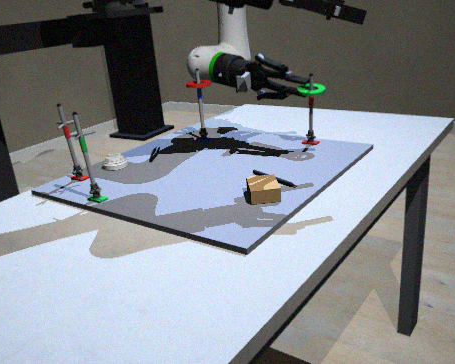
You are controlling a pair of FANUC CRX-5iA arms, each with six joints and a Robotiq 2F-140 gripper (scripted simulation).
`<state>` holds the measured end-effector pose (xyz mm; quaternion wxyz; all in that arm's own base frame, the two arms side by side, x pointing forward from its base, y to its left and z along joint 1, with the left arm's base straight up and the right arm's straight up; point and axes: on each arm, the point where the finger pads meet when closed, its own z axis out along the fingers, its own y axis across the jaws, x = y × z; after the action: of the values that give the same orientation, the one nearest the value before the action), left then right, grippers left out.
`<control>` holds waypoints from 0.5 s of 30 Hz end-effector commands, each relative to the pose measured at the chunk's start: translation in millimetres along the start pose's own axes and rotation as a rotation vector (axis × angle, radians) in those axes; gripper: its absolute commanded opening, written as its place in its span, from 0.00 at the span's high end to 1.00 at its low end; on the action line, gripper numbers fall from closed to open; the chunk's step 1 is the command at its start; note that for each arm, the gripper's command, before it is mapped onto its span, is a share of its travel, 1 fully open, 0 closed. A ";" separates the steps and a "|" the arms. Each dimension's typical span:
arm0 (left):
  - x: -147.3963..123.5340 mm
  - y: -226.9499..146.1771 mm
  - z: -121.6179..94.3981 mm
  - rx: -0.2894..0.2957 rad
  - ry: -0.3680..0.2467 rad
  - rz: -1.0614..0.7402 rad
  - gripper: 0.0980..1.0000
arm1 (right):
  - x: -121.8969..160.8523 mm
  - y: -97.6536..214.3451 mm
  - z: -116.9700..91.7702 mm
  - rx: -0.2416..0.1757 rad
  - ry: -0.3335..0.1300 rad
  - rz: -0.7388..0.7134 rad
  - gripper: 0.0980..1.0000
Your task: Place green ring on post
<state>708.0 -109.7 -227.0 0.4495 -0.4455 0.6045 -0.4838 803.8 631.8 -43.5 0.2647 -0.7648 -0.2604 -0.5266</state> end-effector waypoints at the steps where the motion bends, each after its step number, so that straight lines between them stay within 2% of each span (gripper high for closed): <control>1: -0.2 -1.2 -0.7 0.002 0.000 0.001 0.83 | 2.8 -0.4 0.0 0.001 0.003 -0.001 0.00; 4: -0.2 -1.3 -1.3 0.002 0.000 0.001 0.83 | 2.8 -0.4 0.0 0.001 0.003 -0.001 0.00; 5: -0.1 -1.4 -1.4 0.002 0.000 0.001 1.00 | 2.8 -0.4 0.0 0.001 0.003 -0.001 0.00; 15: -0.1 -1.4 -1.4 0.002 0.000 0.001 1.00 | 2.8 -0.4 0.0 0.001 0.003 -0.001 0.00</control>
<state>706.5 -109.5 -226.2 0.4499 -0.4453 0.6043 -0.4839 803.8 631.8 -43.5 0.2647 -0.7648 -0.2604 -0.5266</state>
